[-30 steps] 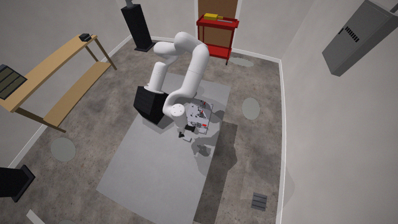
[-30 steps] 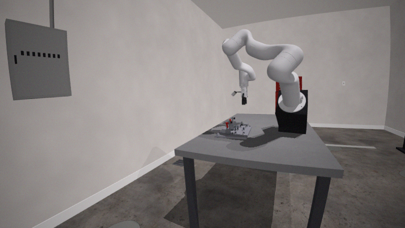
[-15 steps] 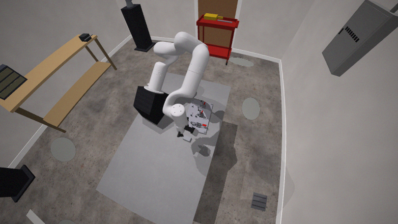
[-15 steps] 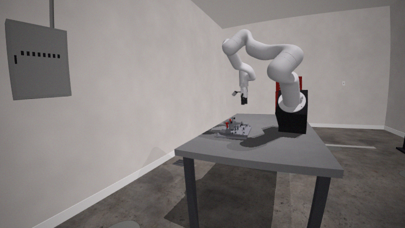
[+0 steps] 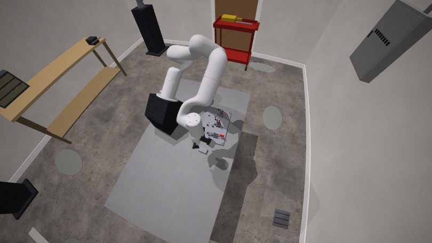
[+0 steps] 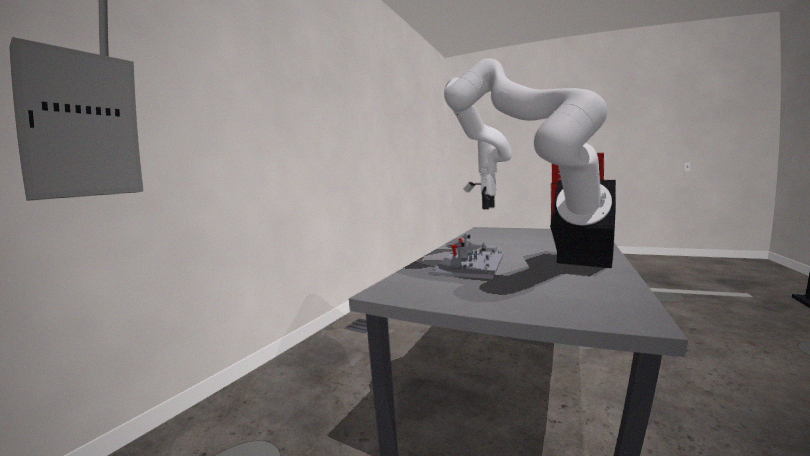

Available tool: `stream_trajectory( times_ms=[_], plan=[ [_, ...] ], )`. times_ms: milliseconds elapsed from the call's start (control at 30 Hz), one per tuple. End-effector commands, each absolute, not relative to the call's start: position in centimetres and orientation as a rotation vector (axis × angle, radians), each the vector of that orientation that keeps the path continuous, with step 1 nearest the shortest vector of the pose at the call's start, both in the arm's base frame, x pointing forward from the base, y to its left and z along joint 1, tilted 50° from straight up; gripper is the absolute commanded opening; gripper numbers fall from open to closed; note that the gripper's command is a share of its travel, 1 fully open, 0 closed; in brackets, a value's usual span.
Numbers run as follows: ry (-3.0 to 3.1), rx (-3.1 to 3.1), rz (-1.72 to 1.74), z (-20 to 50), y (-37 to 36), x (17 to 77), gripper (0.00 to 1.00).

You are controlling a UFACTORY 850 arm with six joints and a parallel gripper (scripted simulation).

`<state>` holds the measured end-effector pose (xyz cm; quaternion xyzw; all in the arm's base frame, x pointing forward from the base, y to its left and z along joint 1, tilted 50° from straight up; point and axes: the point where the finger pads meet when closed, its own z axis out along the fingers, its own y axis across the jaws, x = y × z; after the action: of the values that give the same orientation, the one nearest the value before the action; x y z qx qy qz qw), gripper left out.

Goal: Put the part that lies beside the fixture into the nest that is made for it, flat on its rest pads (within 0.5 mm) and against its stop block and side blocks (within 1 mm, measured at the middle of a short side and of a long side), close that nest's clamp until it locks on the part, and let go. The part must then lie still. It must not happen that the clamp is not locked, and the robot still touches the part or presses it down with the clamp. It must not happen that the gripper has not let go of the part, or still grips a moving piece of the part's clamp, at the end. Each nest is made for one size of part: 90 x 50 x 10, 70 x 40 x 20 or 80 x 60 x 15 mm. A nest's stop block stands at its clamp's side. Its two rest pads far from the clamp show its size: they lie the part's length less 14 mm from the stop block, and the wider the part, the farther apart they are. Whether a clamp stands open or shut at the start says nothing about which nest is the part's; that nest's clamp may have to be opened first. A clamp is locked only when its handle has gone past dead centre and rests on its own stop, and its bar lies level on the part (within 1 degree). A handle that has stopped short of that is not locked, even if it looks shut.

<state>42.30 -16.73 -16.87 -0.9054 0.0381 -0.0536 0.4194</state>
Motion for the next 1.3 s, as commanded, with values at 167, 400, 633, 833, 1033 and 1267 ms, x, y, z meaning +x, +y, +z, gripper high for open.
stream_trajectory(
  times_ms=[167, 400, 633, 833, 1033, 1267],
  plan=[
    [0.096, -2.271, -0.136, -16.8, -16.8, 42.4, 1.0],
    [0.096, -2.271, -0.136, -16.8, -16.8, 42.4, 1.0],
    [0.096, -2.271, -0.136, -16.8, -16.8, 42.4, 1.0],
    [0.096, -2.271, -0.136, -16.9, -16.8, 42.4, 1.0],
    [0.096, -2.271, -0.136, -17.1, -16.5, 42.4, 1.0],
    [0.096, -2.271, -0.136, -18.1, -15.3, 42.6, 1.0]
  ],
)
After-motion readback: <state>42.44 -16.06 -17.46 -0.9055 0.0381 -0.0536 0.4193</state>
